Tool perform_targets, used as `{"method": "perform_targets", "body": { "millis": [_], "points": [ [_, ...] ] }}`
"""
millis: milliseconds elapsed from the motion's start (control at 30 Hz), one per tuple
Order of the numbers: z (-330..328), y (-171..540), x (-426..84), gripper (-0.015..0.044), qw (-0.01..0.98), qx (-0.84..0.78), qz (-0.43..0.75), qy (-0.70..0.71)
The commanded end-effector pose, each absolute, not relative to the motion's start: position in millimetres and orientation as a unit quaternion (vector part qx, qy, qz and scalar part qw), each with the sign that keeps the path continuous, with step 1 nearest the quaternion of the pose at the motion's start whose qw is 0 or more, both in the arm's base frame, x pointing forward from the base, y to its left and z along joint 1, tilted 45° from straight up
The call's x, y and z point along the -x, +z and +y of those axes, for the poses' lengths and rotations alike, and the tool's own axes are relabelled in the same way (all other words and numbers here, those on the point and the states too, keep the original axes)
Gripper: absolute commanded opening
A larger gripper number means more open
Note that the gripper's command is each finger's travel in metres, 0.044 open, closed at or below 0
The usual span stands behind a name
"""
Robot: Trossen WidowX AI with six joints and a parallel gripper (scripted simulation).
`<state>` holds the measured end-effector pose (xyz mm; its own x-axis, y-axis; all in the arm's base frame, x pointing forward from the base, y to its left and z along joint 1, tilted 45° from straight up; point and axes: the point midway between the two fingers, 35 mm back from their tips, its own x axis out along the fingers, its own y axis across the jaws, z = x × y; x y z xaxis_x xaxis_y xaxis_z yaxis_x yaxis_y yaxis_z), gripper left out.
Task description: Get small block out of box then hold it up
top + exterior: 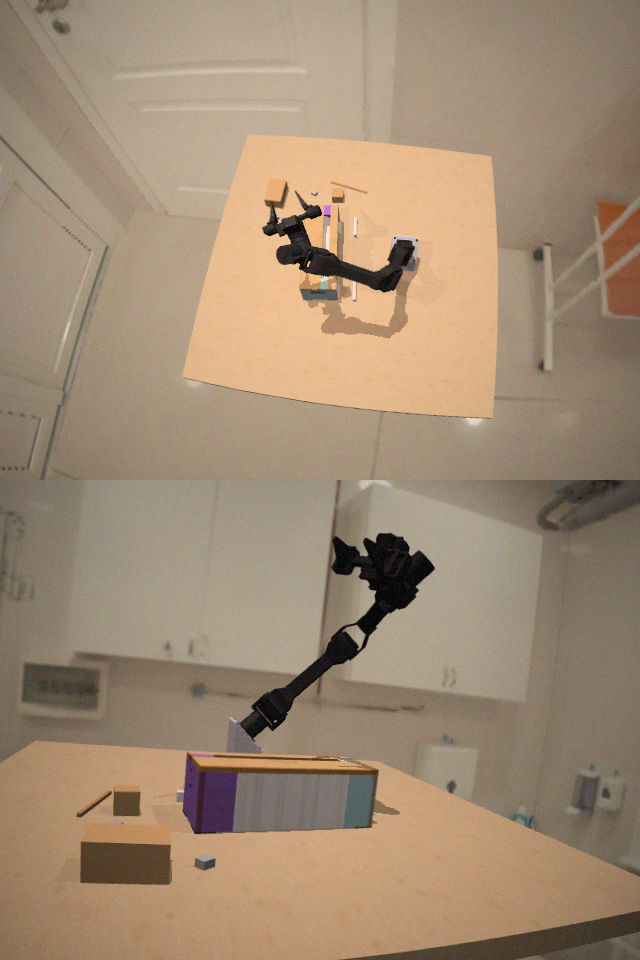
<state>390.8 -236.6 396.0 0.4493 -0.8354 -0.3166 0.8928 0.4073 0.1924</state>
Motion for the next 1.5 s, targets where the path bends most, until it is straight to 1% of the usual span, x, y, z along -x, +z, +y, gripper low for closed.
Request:
{"method": "perform_targets", "body": {
  "millis": [0, 67, 233, 333, 433, 633, 833, 1000, 1167, 1333, 1400, 1467],
  "points": [
    [-236.0, 394.5, -391.4, 0.04, 0.836, -0.166, 0.09, -0.516],
    [-230.4, 382.7, -395.7, 0.04, 0.845, -0.144, 0.123, -0.5],
    [-202.8, 329.9, -407.4, 0.04, 0.873, -0.035, 0.271, -0.404],
    [-181.5, 294.7, -408.4, 0.04, 0.877, 0.048, 0.362, -0.313],
    [-152.0, 251.9, -402.9, 0.04, 0.863, 0.147, 0.449, -0.177],
    [-116.6, 208.1, -388.1, 0.04, 0.827, 0.242, 0.508, -0.01],
    [-81.8, 171.4, -365.0, 0.04, 0.775, 0.317, 0.525, 0.156],
    [-52.3, 145.4, -341.2, 0.04, 0.724, 0.364, 0.507, 0.293],
    [-22.0, 124.3, -315.0, 0.04, 0.672, 0.395, 0.46, 0.425],
    [7.5, 108.7, -286.0, 0.04, 0.621, 0.412, 0.388, 0.542],
    [18.9, 104.1, -273.9, 0.04, 0.602, 0.415, 0.352, 0.584],
    [22.5, 102.9, -270.0, 0.04, 0.596, 0.416, 0.34, 0.596]
  ]
}}
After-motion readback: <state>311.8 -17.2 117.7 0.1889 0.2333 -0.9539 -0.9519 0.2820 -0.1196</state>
